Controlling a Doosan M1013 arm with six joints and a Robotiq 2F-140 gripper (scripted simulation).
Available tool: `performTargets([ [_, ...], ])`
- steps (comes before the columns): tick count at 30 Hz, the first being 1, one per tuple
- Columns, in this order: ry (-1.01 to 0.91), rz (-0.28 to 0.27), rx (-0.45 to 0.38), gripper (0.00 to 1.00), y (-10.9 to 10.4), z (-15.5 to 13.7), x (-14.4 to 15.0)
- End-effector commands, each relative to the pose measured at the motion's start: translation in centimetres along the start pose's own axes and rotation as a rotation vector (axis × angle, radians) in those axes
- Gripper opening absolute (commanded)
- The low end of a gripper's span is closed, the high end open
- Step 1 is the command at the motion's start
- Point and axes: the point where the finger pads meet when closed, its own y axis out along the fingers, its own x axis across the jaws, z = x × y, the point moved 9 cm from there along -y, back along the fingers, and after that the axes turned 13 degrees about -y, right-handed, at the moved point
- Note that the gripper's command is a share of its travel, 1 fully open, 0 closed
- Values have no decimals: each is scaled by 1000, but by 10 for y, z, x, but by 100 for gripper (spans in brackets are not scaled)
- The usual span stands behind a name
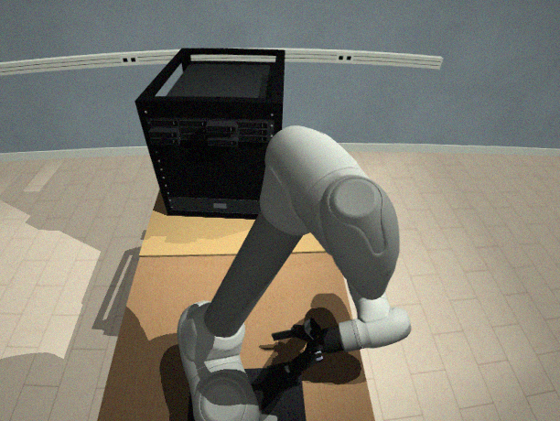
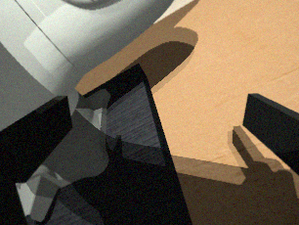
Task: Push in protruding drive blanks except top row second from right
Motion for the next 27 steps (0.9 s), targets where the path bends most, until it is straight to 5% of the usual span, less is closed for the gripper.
performTargets([
  [1,0,0,0,100,0,0,0],
  [17,44,21,-39,100,-6,1,8],
  [27,170,66,-156,100,-20,8,35],
])
